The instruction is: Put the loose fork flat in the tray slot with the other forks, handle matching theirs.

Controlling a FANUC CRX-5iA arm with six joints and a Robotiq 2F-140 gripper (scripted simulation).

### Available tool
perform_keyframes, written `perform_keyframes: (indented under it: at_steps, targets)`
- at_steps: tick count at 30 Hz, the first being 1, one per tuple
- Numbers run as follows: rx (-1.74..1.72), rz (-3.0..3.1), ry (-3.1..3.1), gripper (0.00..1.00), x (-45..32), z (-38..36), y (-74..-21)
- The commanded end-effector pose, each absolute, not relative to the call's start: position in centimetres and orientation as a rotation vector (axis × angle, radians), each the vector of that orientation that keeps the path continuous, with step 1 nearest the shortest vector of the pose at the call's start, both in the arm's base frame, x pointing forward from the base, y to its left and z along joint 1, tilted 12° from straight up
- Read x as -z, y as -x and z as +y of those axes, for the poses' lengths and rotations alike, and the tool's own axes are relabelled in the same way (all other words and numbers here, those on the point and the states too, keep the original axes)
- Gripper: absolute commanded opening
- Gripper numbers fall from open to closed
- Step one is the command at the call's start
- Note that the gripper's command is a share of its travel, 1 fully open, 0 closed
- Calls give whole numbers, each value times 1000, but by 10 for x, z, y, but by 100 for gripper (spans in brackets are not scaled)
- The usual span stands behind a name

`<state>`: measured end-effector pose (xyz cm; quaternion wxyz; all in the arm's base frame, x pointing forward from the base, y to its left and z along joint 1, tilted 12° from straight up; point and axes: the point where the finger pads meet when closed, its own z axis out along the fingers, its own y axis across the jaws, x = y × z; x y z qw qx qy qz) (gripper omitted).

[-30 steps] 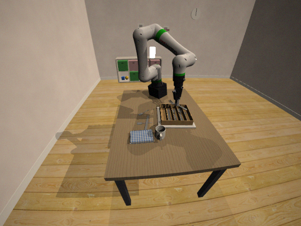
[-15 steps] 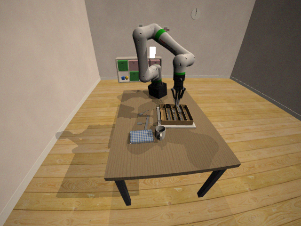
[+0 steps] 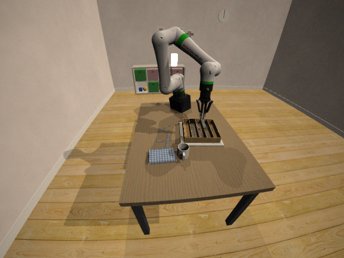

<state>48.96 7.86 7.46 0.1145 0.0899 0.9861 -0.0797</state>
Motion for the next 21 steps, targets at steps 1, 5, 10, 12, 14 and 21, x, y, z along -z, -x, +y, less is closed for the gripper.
perform_keyframes:
  at_steps: [1,5,10,12,14,21]
  targets:
    - [233,2890,-263,2,-75,79,-490]
    - [234,2890,-263,2,-75,79,-490]
    - [236,2889,-265,2,-74,78,-490]
    - [238,2889,-266,2,-73,78,-490]
    - [241,2887,-268,2,-72,78,-490]
    - [246,2886,-271,2,-67,77,-491]
